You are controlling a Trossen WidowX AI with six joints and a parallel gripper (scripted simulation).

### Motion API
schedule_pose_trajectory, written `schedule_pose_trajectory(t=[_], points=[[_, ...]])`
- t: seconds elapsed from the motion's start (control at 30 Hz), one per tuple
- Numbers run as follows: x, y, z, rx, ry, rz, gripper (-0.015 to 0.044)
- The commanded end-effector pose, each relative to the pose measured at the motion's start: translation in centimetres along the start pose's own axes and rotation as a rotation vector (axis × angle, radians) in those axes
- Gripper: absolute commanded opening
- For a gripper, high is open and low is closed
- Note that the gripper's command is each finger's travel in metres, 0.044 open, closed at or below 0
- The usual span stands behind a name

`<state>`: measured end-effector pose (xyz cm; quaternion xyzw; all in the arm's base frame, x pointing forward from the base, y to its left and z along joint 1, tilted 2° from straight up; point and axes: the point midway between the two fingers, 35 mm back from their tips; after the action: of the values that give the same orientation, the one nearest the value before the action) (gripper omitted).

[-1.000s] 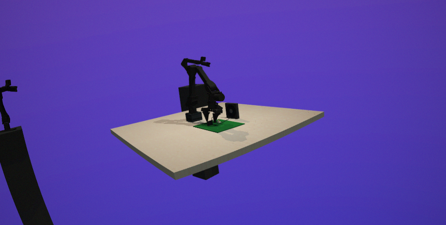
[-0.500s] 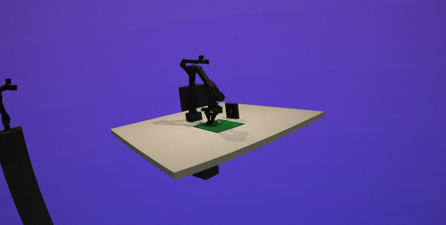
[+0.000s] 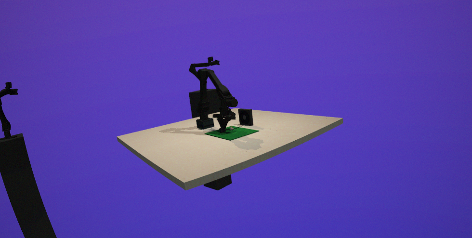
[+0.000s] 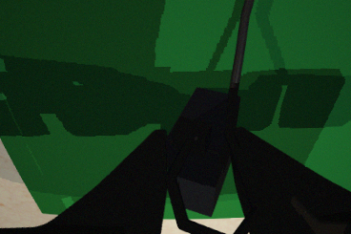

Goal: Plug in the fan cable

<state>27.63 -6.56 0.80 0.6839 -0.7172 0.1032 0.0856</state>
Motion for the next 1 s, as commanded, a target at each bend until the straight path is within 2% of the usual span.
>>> schedule_pose_trajectory(t=[0.0, 0.1, 0.97], points=[[0.0, 0.0, 0.0, 0.001, 0.000, 0.000, 0.0063], [0.1, -0.1, -0.5, 0.001, 0.000, 0.000, 0.0000], [2.1, 0.0, -8.3, -0.001, 0.005, -0.004, 0.0000]])
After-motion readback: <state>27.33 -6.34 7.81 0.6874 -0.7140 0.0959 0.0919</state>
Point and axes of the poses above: the point midway between the two fingers, 35 mm back from their tips, its own z axis out along the fingers, its own y axis across the jaws, x = y × z, and after that the axes turned 5 degrees about -z, right-handed
